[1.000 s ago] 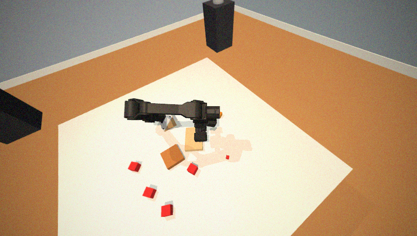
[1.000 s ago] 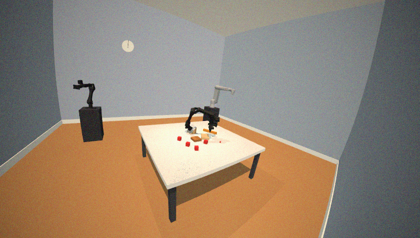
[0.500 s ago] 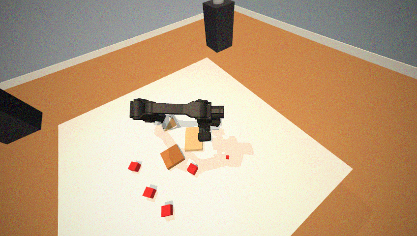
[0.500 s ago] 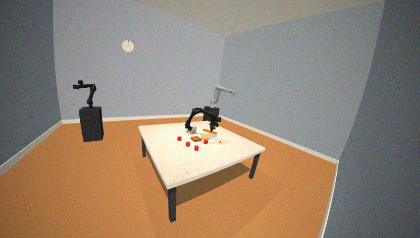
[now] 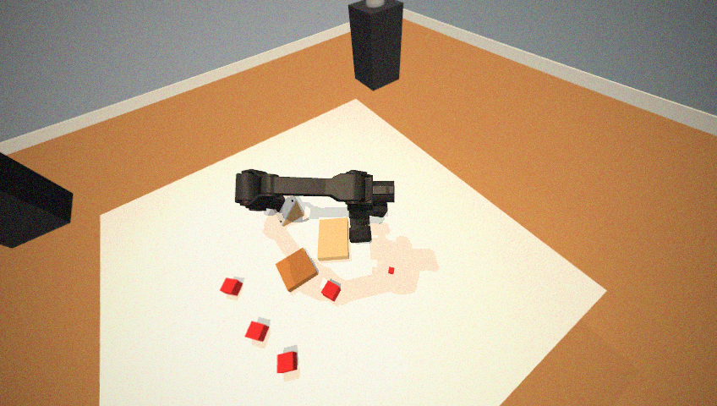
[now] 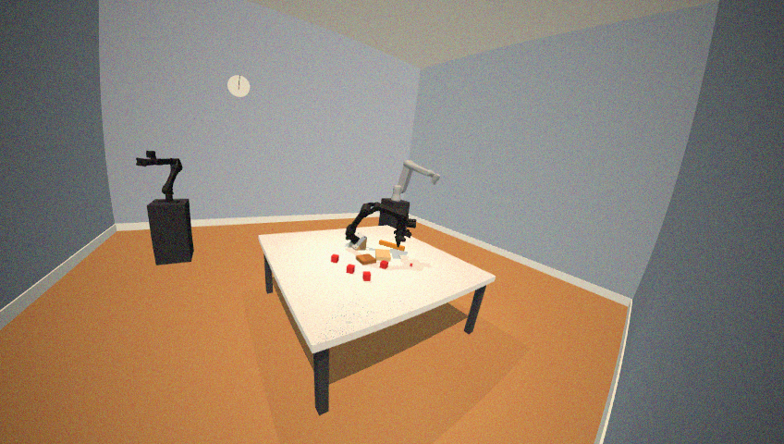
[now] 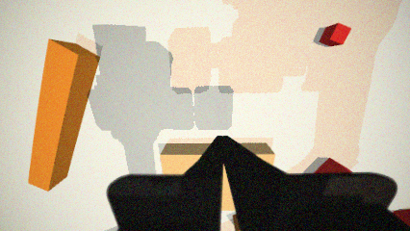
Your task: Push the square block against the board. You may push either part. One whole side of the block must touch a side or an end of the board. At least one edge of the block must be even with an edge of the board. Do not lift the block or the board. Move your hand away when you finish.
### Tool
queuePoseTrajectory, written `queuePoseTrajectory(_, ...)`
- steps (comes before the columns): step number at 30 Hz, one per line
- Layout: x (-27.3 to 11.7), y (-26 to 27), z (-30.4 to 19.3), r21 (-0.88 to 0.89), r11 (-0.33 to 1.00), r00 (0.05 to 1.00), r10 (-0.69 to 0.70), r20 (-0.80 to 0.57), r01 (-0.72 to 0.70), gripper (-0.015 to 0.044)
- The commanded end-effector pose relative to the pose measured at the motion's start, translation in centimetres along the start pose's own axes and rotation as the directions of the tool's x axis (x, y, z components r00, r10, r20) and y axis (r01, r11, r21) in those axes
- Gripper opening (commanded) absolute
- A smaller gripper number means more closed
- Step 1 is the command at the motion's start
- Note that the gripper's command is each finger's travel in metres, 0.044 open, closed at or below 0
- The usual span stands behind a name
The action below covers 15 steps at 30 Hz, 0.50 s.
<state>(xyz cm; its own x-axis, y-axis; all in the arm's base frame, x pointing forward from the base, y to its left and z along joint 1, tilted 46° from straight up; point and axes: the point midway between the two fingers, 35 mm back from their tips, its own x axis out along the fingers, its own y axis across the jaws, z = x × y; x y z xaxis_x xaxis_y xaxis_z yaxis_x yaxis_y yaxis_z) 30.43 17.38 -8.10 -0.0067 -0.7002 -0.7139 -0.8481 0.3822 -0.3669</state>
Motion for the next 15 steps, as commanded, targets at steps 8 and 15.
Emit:
queuePoseTrajectory(8, -5.0, 0.0, -0.1, 0.003, 1.000, 1.000, 0.003, 0.002, -0.003, 0.0000)
queuePoseTrajectory(15, -5.0, 0.0, -0.1, 0.003, 1.000, 1.000, 0.003, 0.002, -0.003, 0.0000)
